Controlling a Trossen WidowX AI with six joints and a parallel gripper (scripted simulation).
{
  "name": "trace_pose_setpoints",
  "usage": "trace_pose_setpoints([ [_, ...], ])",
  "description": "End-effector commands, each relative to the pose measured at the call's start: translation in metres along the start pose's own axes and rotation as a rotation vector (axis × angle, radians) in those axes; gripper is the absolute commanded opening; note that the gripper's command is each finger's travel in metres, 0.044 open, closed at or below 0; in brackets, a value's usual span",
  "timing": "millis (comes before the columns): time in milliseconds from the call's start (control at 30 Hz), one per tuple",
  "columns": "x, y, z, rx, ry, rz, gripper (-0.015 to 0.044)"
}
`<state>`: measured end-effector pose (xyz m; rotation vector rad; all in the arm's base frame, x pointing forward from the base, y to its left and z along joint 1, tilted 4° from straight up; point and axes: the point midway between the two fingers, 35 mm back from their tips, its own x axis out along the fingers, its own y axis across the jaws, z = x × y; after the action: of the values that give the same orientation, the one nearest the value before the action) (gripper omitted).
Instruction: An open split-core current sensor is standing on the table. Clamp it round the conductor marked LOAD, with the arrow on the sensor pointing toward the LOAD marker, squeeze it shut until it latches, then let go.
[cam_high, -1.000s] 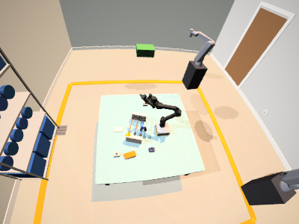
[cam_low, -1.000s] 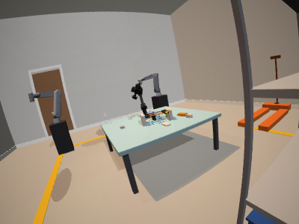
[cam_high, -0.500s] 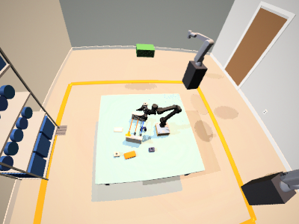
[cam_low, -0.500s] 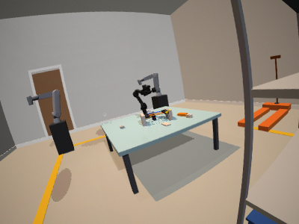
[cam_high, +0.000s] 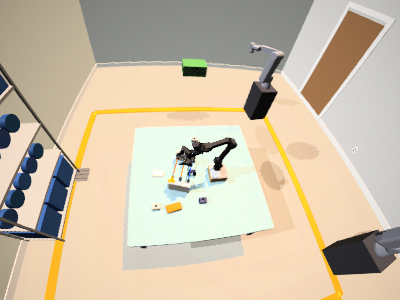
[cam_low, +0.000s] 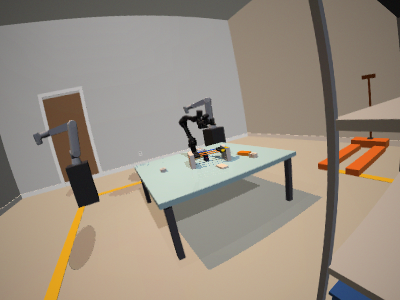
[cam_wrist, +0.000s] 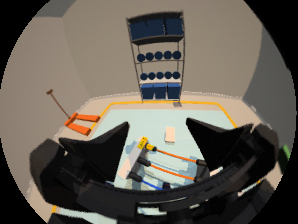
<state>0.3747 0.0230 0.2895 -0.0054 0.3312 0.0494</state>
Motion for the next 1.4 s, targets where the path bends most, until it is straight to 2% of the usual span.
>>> trace_pose_setpoints([
  [0,0.035,0.012,-0.024,-0.020,0.223,0.012,0.0440],
  [200,0.074,0.036,-0.064,-0.070,0.568,0.034,0.0440],
  [367,0.092,0.053,-0.098,-0.121,0.814,0.042,0.0440],
  [1067,0.093,0.053,-0.100,-0.123,0.823,0.042,0.0440],
  [1233,0.060,0.038,-0.118,-0.063,0.852,-0.012,0.0309],
  [1367,0.023,0.021,-0.144,0.005,0.883,-0.076,0.0295],
])
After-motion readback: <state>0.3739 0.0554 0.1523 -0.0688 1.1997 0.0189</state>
